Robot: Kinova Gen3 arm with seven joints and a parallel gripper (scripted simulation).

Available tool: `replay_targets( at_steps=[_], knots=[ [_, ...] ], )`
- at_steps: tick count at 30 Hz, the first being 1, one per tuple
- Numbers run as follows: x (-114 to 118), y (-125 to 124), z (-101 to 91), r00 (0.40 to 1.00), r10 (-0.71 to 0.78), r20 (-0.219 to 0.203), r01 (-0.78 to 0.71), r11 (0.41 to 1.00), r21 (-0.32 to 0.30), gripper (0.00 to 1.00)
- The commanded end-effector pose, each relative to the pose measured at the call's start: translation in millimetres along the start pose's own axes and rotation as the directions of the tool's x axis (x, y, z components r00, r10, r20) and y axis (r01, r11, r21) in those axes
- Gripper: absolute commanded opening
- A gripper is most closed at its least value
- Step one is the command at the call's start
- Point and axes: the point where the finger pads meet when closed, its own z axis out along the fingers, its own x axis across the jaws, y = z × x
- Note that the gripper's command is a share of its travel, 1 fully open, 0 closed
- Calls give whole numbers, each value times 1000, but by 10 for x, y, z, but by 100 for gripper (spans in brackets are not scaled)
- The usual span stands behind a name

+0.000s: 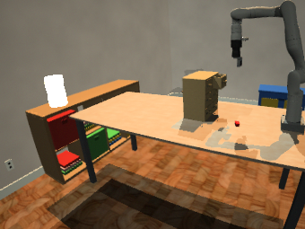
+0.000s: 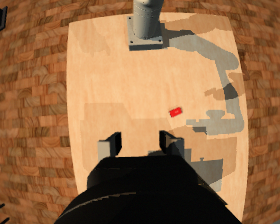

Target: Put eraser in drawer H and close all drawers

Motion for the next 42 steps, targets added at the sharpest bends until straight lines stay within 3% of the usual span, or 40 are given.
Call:
replay_targets(
  at_steps=[1, 29, 42],
  knots=[
    [2, 3, -4, 1000, 0, 0, 0, 1000, -1, 100],
    [-5, -20, -2, 1000, 0, 0, 0, 1000, -1, 100],
    [-154, -535, 56, 1000, 0, 0, 0, 1000, -1, 100]
  ],
)
